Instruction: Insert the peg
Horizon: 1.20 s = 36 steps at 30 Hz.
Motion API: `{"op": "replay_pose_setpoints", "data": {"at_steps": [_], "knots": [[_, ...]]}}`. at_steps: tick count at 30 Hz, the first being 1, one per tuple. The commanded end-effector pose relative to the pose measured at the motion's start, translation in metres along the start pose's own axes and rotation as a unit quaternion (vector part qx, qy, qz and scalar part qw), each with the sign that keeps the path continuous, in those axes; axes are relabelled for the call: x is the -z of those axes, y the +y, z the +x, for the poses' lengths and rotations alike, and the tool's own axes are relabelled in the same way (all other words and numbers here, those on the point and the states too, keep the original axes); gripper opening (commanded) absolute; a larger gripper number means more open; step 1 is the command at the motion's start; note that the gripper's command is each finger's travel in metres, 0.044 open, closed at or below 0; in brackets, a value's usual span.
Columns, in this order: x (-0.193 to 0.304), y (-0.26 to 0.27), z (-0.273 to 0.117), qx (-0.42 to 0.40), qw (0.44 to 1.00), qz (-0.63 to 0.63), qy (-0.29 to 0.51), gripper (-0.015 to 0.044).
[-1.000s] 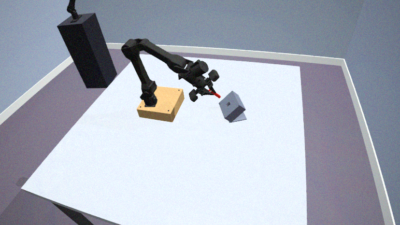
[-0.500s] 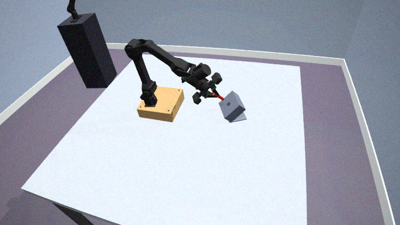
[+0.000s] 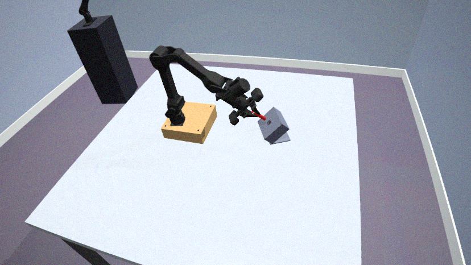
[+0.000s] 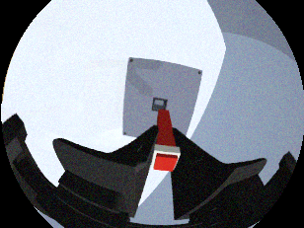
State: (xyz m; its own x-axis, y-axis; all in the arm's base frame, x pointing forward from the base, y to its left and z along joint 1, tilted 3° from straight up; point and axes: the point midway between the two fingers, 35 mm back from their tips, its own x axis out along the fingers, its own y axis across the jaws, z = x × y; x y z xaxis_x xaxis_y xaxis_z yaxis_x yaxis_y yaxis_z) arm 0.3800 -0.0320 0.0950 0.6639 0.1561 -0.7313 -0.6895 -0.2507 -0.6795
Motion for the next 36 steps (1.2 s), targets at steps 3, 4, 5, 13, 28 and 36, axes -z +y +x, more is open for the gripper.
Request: {"op": "replay_pose_setpoints", "data": {"at_steps": [3, 4, 5, 13, 28, 36], "knots": [[-0.001, 0.004, 0.003, -0.004, 1.0, 0.004, -0.002, 0.0], [-0.001, 0.004, 0.003, -0.004, 1.0, 0.004, -0.002, 0.0], [-0.001, 0.004, 0.004, -0.004, 1.0, 0.004, -0.002, 0.0], [-0.001, 0.002, 0.013, -0.004, 1.0, 0.004, -0.002, 0.0], [-0.002, 0.004, 0.023, -0.003, 1.0, 0.002, -0.004, 0.0], [-0.003, 0.004, 0.022, -0.002, 1.0, 0.002, -0.005, 0.0]]}}
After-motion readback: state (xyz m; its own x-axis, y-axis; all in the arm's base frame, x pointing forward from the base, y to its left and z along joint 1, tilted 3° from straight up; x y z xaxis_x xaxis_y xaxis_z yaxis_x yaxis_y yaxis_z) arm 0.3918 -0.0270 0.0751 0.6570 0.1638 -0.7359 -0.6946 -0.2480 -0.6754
